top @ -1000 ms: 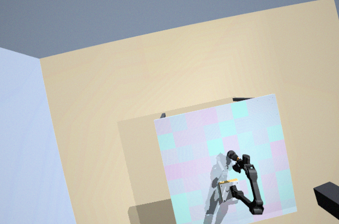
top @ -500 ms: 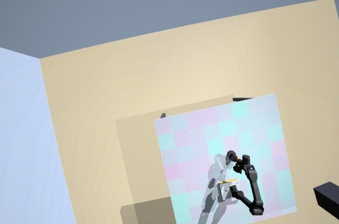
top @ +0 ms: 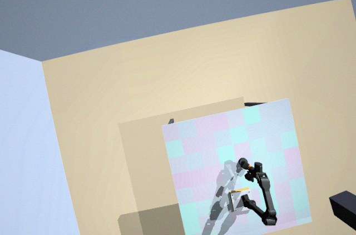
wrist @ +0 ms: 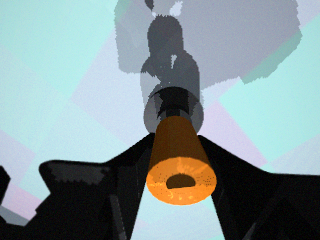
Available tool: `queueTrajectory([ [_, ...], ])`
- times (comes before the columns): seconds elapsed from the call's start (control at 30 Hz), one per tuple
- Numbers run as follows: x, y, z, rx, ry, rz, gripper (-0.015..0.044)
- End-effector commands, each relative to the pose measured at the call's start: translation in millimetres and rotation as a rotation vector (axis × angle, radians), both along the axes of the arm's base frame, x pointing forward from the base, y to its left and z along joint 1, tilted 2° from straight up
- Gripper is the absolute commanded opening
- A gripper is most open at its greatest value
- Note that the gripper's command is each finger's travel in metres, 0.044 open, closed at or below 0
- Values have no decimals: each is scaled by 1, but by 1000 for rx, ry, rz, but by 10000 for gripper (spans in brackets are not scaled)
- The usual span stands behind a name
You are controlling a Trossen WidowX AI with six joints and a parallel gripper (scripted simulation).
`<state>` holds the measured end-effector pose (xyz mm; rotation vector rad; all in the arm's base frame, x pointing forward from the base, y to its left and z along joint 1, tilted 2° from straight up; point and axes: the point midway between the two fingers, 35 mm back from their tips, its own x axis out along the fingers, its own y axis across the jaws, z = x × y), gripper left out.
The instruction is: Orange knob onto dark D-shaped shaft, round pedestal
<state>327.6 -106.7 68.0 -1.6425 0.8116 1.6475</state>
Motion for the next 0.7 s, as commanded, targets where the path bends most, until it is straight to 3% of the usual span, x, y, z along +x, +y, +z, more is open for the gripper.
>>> queueTrajectory([
  [0.0, 2, -1, 3, -5, -2, 4, 0],
  [0.33, 2, -2, 5, -8, -7, 203, 0],
  [0.67, 0, -1, 1, -8, -7, 213, 0],
])
